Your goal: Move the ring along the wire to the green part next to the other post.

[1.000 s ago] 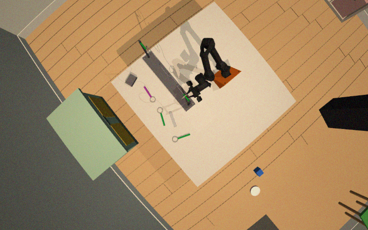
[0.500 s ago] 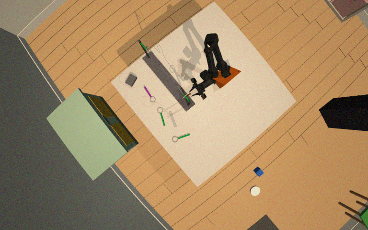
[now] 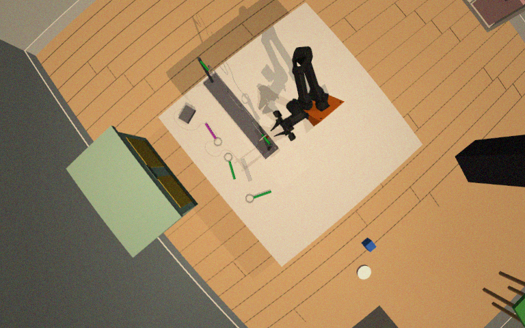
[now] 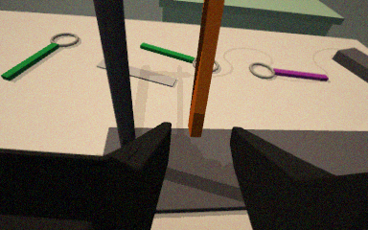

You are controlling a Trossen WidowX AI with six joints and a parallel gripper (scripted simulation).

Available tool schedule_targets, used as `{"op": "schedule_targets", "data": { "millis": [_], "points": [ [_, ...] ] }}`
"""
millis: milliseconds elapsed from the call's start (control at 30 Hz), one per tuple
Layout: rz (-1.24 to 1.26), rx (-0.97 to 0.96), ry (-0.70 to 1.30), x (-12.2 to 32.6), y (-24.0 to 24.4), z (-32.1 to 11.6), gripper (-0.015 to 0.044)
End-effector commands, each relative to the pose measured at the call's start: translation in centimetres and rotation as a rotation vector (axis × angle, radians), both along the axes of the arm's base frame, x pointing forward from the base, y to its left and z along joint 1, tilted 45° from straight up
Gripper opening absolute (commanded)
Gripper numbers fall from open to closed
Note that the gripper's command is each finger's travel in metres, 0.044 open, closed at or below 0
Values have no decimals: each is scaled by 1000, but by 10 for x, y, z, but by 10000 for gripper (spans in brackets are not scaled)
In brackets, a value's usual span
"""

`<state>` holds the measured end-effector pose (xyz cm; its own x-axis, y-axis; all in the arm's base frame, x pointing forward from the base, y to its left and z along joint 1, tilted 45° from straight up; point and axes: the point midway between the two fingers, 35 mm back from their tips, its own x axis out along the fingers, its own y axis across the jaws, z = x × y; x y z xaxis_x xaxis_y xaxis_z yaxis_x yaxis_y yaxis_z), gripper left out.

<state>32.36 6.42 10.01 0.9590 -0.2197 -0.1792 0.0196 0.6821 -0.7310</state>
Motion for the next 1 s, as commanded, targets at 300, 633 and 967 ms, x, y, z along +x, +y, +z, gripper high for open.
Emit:
{"op": "schedule_targets", "data": {
  "millis": [300, 633, 967],
  "points": [
    [0, 0, 1, -16, 3, 2, 239],
    [1, -2, -1, -43, 5, 4, 440],
    [1, -2, -1, -43, 5, 4, 440]
  ]
}}
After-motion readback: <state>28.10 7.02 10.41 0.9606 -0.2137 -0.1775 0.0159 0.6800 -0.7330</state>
